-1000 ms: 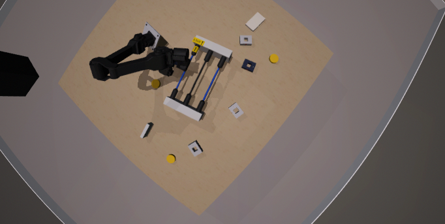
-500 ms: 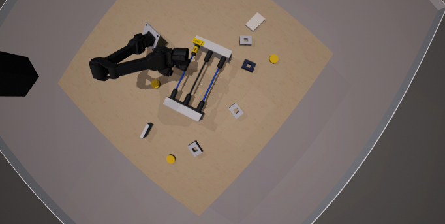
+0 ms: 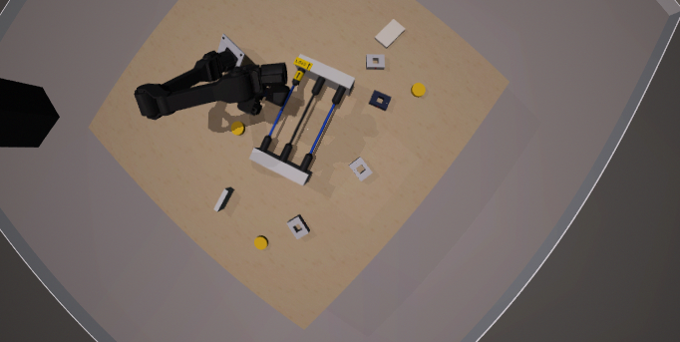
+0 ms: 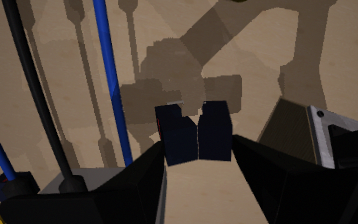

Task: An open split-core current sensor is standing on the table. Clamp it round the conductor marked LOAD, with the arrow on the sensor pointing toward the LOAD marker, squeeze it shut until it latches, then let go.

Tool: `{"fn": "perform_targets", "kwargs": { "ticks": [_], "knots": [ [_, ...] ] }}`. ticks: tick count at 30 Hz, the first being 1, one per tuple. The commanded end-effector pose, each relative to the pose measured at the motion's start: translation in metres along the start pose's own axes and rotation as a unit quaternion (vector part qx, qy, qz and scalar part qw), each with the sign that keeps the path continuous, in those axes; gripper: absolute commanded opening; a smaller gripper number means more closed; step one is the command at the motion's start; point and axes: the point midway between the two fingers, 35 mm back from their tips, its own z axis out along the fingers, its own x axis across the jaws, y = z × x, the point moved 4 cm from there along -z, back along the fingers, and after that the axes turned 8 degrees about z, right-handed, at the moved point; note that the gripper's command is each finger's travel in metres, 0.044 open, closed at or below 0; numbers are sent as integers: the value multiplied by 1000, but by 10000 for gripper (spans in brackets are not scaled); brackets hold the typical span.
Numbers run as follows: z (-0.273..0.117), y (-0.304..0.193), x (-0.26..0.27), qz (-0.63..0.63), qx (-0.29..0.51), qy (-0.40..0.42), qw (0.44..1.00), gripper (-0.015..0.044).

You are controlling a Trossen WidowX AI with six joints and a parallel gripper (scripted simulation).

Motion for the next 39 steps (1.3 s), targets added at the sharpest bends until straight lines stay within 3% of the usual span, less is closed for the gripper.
{"fn": "perform_targets", "kwargs": {
  "ticks": [1, 8, 14, 26, 39],
  "knots": [
    [-21, -1, 2, 3, 2, 1, 1000, 0],
    [-50, 1, 1, 2, -1, 0, 1000, 0],
    [-53, 2, 2, -14, -1, 0, 1000, 0],
    [-52, 1, 10, -204, -1, 0, 979, 0],
    [-52, -1, 20, -411, 0, 0, 912, 0]
  ]
}}
